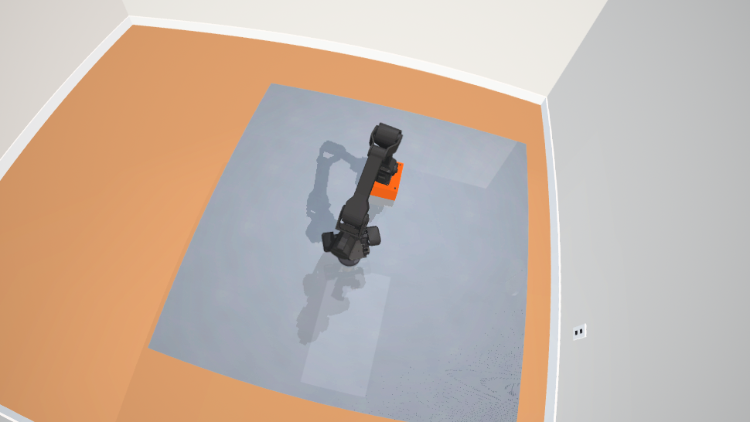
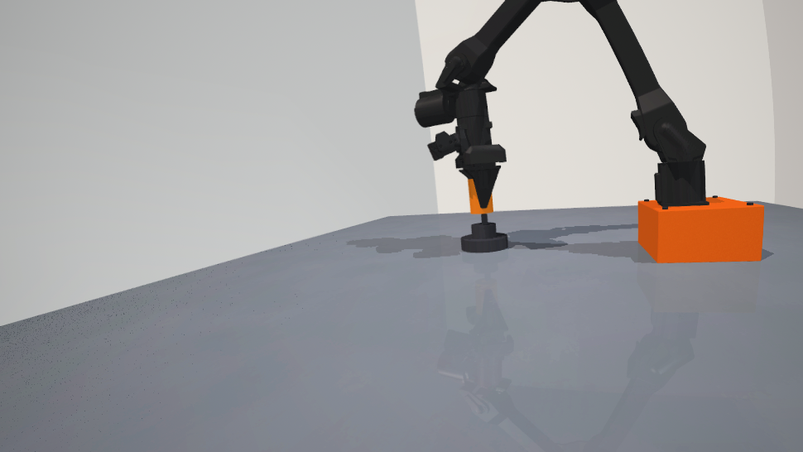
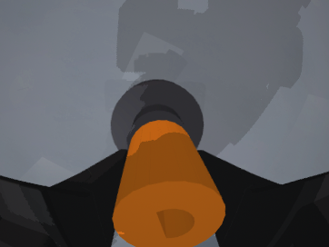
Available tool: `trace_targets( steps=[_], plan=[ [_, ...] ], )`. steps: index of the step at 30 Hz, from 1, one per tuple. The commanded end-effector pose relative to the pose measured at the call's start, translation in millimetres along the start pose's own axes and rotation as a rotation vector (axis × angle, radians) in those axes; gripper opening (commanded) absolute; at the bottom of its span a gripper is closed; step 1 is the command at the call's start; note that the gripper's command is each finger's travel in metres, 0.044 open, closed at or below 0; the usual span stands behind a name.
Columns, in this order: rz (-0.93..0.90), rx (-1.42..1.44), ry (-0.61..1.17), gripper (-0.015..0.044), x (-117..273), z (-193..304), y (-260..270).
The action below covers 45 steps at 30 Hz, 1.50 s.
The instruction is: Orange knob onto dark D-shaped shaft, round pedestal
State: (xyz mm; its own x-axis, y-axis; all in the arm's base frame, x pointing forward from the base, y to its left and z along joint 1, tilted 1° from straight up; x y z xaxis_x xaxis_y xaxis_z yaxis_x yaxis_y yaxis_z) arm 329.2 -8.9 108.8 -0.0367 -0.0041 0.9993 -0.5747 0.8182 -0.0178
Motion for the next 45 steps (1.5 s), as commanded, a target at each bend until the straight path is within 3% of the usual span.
trace_targets(
  steps=[1,32,39,45],
  plan=[
    [0.001,0.027,-0.002,0.0000,-0.8,-0.3,-0.1],
    [0.001,0.027,-0.002,0.0000,1.6,-0.7,-0.2],
    [0.001,0.226,-0.002,0.0000,1.2,-0.6,-0.2],
    [0.001,0.236,-0.002,0.0000,-1.3,0.8,0.6]
  ],
)
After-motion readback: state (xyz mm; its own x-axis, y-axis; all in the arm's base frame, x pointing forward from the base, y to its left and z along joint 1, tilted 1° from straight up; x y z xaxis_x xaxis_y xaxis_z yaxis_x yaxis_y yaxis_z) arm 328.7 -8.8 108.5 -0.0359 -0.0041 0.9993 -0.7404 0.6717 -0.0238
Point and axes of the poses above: the point midway between the two fingers, 35 mm back from their tips, its own x axis back along the fingers, its own y axis across the jaws, z = x × y, the point moved 6 cm from there along x, back along the fingers, and after that the axes turned 4 degrees about x, right-handed, at the moved point
